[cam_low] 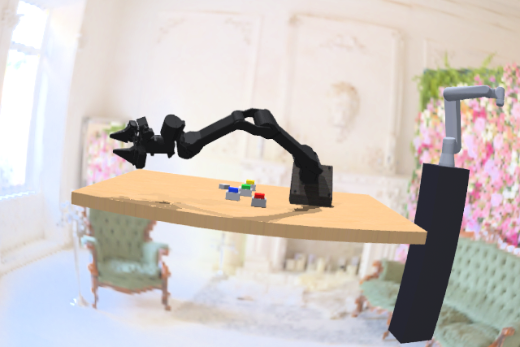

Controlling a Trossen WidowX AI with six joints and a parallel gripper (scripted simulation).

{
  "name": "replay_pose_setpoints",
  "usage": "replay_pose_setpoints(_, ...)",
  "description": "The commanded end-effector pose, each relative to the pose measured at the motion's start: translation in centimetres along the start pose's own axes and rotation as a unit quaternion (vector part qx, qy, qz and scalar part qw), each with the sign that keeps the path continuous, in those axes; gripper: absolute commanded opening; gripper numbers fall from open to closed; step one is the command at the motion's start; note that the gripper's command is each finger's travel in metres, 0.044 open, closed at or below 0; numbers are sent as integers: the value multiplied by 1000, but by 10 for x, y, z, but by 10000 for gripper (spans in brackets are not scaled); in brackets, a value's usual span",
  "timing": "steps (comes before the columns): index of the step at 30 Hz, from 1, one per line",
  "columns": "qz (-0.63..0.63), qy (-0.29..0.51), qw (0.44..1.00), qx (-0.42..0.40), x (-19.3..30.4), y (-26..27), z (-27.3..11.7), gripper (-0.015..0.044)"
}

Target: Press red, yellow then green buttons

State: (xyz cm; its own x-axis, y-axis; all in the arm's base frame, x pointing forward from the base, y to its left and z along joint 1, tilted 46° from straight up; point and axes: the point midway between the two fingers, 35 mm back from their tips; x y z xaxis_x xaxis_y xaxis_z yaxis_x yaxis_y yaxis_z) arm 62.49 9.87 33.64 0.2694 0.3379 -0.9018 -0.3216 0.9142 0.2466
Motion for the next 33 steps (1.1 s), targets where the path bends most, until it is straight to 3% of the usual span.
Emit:
replay_pose_setpoints(1,-2,7,1000,2,1,-2,-1,400)
replay_pose_setpoints(4,-19,112,993,22,13,-26,-22,400)
replay_pose_setpoints(8,-20,266,963,44,31,-55,-78,400)
replay_pose_setpoints(19,16,418,906,59,45,-69,-165,400)
replay_pose_setpoints(33,129,589,795,64,45,-46,-311,400)
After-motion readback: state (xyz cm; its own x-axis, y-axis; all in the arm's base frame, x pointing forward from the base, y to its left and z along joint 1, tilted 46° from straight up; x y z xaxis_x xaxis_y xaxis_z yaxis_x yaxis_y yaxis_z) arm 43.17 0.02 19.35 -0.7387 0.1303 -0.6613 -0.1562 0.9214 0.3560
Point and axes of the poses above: the point midway between the two fingers, 35 mm back from their tips, its own z axis out along the fingers, its own y axis across the jaws, x = y × z, and after that the axes turned 4 degrees about z, right-handed
